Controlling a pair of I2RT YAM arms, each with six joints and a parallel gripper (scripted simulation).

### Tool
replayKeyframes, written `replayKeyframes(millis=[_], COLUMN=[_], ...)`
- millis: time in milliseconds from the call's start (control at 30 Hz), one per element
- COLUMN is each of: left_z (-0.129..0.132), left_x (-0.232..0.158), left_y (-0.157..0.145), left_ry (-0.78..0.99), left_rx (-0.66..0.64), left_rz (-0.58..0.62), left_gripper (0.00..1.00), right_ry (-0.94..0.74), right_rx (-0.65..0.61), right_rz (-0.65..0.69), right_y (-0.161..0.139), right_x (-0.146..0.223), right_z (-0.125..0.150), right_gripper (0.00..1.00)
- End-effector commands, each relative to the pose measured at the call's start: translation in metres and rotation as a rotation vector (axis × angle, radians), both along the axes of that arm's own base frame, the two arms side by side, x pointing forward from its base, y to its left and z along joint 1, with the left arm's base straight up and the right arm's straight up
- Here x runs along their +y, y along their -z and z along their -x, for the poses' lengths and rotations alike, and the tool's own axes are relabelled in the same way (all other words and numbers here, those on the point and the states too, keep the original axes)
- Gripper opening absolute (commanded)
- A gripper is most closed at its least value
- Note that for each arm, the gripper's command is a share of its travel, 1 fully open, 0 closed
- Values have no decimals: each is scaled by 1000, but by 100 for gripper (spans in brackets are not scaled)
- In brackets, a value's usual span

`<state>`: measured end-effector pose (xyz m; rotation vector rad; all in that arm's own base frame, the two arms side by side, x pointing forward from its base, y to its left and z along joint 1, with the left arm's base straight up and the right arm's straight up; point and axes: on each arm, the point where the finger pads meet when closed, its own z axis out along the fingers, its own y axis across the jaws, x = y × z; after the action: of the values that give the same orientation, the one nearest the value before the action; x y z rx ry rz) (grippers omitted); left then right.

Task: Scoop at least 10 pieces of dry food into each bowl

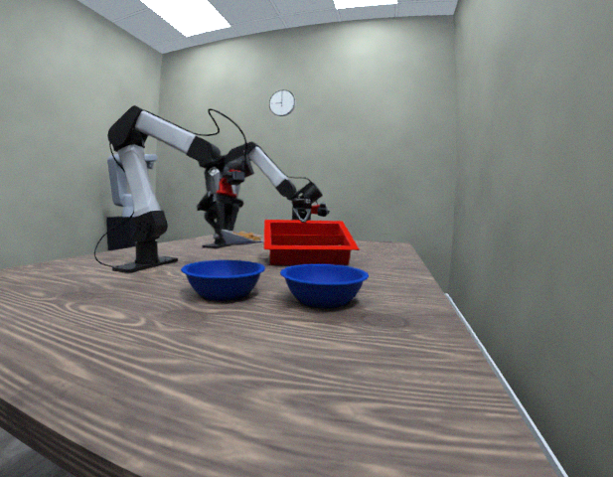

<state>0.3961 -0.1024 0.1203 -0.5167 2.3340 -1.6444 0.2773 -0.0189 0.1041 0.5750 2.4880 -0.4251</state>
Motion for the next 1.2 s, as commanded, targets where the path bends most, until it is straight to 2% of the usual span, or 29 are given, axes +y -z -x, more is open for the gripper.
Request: replayKeyframes(millis=[0, 233, 300, 400, 467, 533, 600, 700, 1167], left_z=[-9, -9, -9, -9, -9, -9, -9, -9, -9], left_x=[-4, -4, -4, -4, -4, -4, -4, -4, -4], left_y=[-40, -40, -40, -40, -40, -40, -40, -40, -40], left_ry=[27, 27, 27, 27, 27, 27, 27, 27, 27], left_rx=[-128, -128, -128, -128, -128, -128, -128, -128, -128], left_rz=[6, 6, 6, 6, 6, 6, 6, 6, 6], left_gripper=[0, 0, 0, 0, 0, 0, 0, 0, 0], right_ry=[125, 176, 126, 113, 122, 115, 126, 124, 127], right_rx=[-18, -30, -94, -52, -93, -54, -79, -23, -12], right_rz=[52, 60, 38, 26, 21, 26, 4, 1, -61], right_y=[-10, -13, -21, -7, -21, -11, -20, -17, -21], right_x=[-28, -39, -28, -26, -26, -25, -27, -29, -31], right_z=[16, 19, 1, 9, 0, 0, 1, 12, 11], right_gripper=[0, 0, 0, 0, 0, 0, 0, 0, 0])
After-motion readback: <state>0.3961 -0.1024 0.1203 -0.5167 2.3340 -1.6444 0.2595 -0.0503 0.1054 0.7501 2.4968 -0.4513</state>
